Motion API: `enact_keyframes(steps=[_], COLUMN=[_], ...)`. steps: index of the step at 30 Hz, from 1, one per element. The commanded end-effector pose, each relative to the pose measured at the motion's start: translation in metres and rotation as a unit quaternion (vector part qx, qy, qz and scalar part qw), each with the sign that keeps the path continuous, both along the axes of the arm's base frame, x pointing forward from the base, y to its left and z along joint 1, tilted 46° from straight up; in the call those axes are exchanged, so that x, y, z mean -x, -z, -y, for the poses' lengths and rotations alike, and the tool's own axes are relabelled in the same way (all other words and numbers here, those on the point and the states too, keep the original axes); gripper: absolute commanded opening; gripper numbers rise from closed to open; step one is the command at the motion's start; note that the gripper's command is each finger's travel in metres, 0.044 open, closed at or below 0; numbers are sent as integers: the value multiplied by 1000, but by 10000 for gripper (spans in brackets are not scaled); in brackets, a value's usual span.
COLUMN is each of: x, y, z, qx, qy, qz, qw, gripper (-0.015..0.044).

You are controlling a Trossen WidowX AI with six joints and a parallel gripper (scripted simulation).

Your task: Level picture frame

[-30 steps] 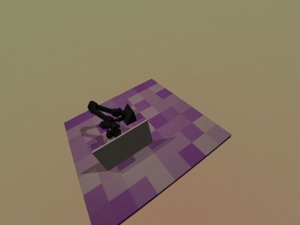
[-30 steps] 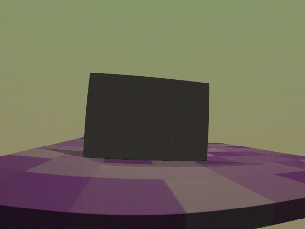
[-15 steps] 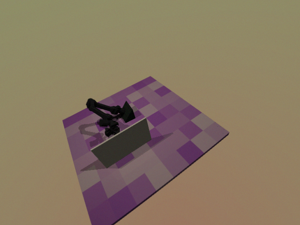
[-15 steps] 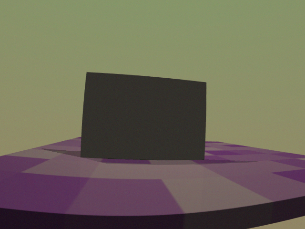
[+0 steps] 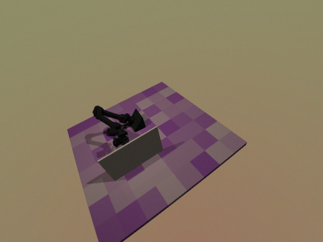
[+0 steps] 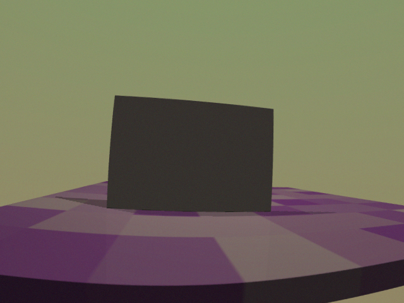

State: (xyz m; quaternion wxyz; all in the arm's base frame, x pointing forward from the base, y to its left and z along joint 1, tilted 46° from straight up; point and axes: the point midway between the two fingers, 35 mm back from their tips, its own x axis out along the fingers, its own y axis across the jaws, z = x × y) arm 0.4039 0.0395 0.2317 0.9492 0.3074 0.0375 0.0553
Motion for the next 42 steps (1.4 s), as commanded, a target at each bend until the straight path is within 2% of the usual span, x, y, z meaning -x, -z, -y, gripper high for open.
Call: enact_keyframes(steps=[1,27,37,42], x=[0,0,0,6], y=[0,1,1,-1], z=[0,2,2,3], qx=[-3,-84,-74,-69], qy=[0,2,2,2], qz=[0,-12,-11,-10], qw=[1000,996,997,998], gripper=[0,0,260,260])
